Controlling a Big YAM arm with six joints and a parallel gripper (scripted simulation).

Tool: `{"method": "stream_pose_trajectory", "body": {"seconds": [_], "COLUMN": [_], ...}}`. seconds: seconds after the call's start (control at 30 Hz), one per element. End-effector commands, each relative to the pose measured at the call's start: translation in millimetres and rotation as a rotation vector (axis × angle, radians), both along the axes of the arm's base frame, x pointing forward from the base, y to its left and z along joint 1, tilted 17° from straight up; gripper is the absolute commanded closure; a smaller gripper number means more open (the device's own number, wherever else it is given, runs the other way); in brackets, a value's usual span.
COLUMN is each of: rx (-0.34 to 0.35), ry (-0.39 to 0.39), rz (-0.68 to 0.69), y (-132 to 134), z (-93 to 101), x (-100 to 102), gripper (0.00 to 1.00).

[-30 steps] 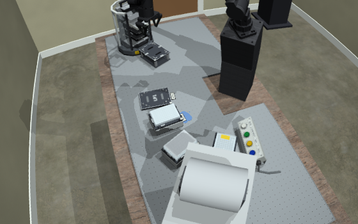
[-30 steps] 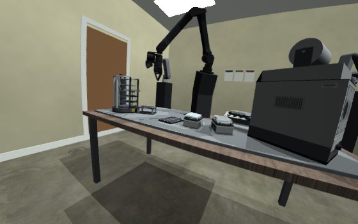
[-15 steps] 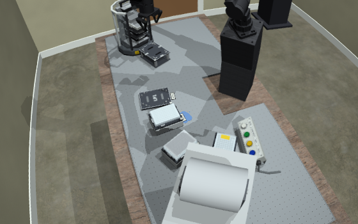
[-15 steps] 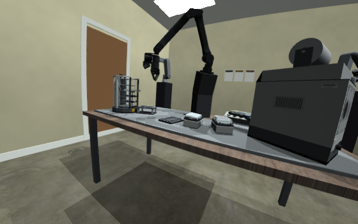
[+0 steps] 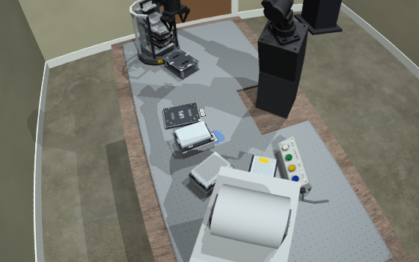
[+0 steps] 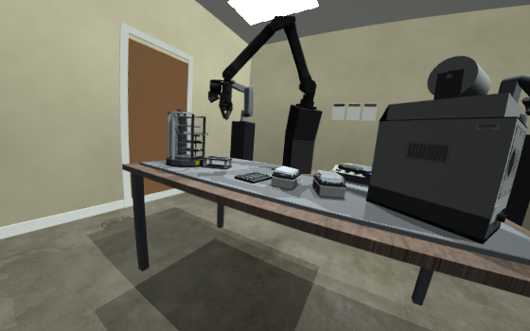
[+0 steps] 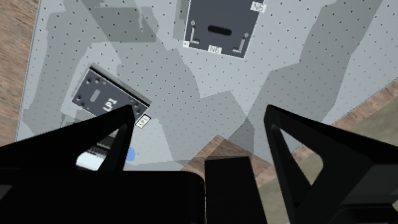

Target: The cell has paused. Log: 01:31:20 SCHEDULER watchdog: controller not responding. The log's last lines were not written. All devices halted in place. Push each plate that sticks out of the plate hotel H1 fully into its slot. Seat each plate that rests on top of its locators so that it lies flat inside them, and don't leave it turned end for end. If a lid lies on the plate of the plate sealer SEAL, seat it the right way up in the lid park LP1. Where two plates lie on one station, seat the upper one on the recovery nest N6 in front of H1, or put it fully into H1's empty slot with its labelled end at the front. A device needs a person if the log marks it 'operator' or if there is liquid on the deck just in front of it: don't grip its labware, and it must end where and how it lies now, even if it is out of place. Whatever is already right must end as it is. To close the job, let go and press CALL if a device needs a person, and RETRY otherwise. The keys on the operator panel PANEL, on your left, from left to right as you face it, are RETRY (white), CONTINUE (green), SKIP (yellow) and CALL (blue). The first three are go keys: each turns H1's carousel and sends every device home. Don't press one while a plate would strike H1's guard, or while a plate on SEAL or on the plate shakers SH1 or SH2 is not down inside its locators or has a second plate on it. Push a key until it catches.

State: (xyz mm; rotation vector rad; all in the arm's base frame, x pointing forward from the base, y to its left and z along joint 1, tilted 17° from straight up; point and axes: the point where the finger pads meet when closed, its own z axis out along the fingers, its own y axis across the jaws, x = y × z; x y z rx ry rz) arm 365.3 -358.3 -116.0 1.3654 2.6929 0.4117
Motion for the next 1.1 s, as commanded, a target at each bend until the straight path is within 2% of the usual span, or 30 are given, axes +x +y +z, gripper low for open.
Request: {"method": "stream_pose_trajectory", "body": {"seconds": [0.0, 0.5, 0.53, 0.57, 0.63, 0.7, 1.0, 1.07], "rx": [-0.014, -0.018, -0.057, -0.07, -0.106, -0.106, -0.268, -0.293], "ry": [-0.015, -0.013, -0.035, -0.042, -0.064, -0.064, -0.159, -0.171], "rz": [0.005, 0.005, -0.005, -0.037, -0.028, -0.028, -0.123, -0.143], "y": [-30, -72, -77, -67, -56, -56, -56, -53], "z": [-1.4, -12.0, -12.0, 0.1, 0.0, 0.0, 0.2, -7.4], "x": [2, -11, -8, -14, -2, -2, -2, -4], "gripper": [0.0, 0.0, 0.0, 0.0, 0.0, 0.0, 0.0, 0.0]}}
